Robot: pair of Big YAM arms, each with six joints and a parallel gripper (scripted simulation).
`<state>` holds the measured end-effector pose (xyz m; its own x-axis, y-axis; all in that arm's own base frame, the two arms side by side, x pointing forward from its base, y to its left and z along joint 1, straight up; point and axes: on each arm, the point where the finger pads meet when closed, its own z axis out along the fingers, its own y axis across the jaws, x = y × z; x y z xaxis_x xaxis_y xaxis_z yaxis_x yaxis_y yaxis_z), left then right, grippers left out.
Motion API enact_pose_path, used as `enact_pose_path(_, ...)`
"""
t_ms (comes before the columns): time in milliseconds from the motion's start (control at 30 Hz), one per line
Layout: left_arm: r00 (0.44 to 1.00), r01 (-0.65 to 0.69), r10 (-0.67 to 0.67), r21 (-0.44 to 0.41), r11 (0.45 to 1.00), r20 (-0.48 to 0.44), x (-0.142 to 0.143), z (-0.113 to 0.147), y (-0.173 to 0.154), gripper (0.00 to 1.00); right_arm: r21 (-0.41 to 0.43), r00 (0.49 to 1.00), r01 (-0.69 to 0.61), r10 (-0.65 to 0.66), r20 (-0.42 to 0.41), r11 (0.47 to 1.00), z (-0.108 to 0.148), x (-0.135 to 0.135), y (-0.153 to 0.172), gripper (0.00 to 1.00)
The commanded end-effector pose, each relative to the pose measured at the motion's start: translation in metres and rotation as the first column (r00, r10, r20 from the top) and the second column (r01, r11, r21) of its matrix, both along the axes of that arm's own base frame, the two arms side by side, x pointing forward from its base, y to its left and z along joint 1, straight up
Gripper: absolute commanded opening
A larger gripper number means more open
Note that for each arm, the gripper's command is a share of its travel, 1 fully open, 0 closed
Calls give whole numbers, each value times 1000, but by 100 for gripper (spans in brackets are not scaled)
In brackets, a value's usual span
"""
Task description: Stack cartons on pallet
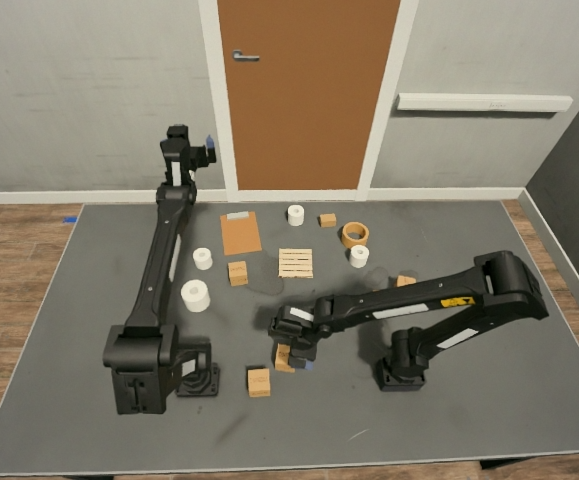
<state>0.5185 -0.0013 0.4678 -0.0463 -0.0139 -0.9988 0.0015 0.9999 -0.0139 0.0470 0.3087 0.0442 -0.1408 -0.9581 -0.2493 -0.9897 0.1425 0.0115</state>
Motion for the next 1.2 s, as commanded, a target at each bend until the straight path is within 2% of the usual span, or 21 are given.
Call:
enact_pose_path(0,998,-3,2,14,1000,57,0,30,1,100,22,1000,-19,19,10,1000,14,8,16,83)
enact_pose_path(133,998,-3,2,14,1000,57,0,30,1,100,28,993,-115,114,27,993,17,27,38,83)
enact_pose_path(267,998,-3,2,14,1000,57,0,30,1,100,72,979,-202,200,34,977,23,74,83,83)
enact_pose_path(333,998,-3,2,14,1000,57,0,30,1,100,72,979,-202,200,34,977,23,74,83,83)
enact_pose_path(400,998,-3,2,14,1000,57,0,30,1,100,100,971,-237,235,36,966,24,109,107,83)
enact_pose_path(467,998,-3,2,14,1000,57,0,30,1,100,141,962,-274,271,44,951,21,159,132,83)
enact_pose_path(600,998,-3,2,14,1000,57,0,30,1,100,200,950,-311,305,59,929,11,239,153,83)
enact_pose_path(767,998,-3,2,14,1000,57,0,30,1,100,252,947,-321,311,80,913,0,304,159,83)
enact_pose_path(833,998,-3,2,14,1000,57,0,30,1,100,264,948,-317,307,81,911,-3,316,160,83)
enact_pose_path(1167,998,-3,2,14,1000,57,0,30,1,100,275,954,-298,291,68,914,-5,320,164,83)
